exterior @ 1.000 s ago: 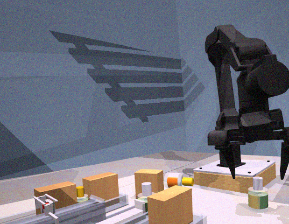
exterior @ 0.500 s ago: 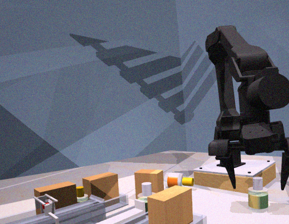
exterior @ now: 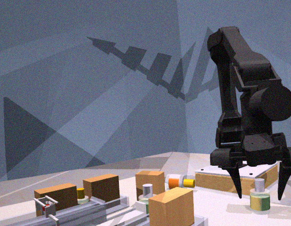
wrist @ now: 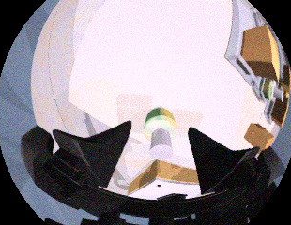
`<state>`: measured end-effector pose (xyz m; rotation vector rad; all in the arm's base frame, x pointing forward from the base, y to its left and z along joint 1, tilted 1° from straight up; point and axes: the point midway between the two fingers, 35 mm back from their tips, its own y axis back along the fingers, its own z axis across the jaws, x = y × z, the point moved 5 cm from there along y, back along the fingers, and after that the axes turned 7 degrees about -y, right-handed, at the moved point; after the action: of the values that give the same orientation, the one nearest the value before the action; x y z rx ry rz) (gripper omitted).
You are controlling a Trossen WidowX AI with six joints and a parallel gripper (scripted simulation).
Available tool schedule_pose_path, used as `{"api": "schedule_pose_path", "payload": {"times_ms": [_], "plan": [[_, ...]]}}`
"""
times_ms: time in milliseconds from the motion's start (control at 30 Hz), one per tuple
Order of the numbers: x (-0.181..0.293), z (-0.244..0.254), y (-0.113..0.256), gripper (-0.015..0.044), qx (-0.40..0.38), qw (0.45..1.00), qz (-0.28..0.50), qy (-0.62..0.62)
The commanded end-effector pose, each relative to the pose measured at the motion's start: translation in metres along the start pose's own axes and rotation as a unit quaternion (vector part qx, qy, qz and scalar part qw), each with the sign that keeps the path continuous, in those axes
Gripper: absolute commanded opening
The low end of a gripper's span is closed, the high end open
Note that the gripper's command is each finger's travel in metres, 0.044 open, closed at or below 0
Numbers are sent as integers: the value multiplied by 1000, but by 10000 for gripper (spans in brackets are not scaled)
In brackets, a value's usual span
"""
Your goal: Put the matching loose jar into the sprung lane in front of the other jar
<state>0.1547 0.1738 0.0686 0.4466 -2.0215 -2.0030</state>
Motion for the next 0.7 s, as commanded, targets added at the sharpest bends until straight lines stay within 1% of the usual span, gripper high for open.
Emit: {"api": "schedule_pose_path", "payload": {"times_ms": [0, 100, 333, 433, 500, 667], "plan": [[0, 0, -1, 256, -2, 1000, 1, 2], [0, 0, -1, 177, -2, 1000, 1, 2], [0, 0, -1, 131, -2, 1000, 1, 2], [0, 0, 3, 52, -2, 1000, 1, 2], [-2, 1, 13, 0, -2, 1000, 1, 2], [-5, 1, 42, 0, -2, 1000, 1, 2]]}}
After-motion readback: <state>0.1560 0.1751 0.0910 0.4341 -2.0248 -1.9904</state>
